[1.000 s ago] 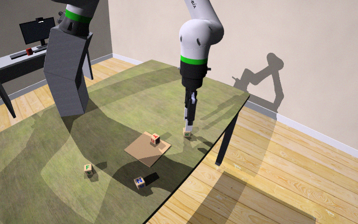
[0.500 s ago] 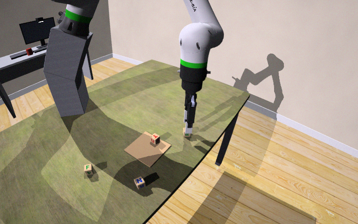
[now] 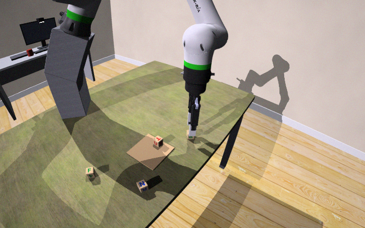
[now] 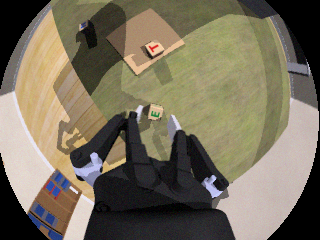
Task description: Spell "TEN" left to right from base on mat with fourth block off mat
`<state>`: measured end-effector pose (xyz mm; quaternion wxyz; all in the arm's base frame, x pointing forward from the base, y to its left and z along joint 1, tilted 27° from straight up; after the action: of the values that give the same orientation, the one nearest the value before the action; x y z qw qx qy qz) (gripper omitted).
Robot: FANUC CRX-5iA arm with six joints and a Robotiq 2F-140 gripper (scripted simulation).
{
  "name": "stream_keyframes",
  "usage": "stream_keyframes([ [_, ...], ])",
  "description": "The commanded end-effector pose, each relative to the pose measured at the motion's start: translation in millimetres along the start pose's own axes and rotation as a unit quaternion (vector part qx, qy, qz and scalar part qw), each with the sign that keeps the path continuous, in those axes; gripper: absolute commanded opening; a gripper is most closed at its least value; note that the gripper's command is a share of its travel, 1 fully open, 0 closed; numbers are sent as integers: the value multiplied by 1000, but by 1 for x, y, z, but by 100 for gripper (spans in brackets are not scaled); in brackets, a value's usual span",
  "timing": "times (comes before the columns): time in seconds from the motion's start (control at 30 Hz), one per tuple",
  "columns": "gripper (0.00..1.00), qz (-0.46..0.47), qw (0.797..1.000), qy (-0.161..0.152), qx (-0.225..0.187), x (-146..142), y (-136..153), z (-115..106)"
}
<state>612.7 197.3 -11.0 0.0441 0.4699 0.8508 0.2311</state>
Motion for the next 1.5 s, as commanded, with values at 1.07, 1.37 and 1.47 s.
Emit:
stream_keyframes([
  [1.07, 40, 0, 1000, 0, 0, 0, 0, 37],
  [1.37, 40, 0, 1000, 0, 0, 0, 0, 37],
  [1.47, 28, 0, 1000, 0, 0, 0, 0, 37],
])
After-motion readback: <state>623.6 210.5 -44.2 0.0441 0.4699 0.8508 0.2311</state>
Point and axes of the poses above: the point where the finger pads meet when closed, its own z axis out along the fingers, its own x axis across the jaws, y = z × x, the point moved 10 cm from there along -z, back along the fingers, and after that the axes turned 6 degrees about z, right-handed, at the moved point
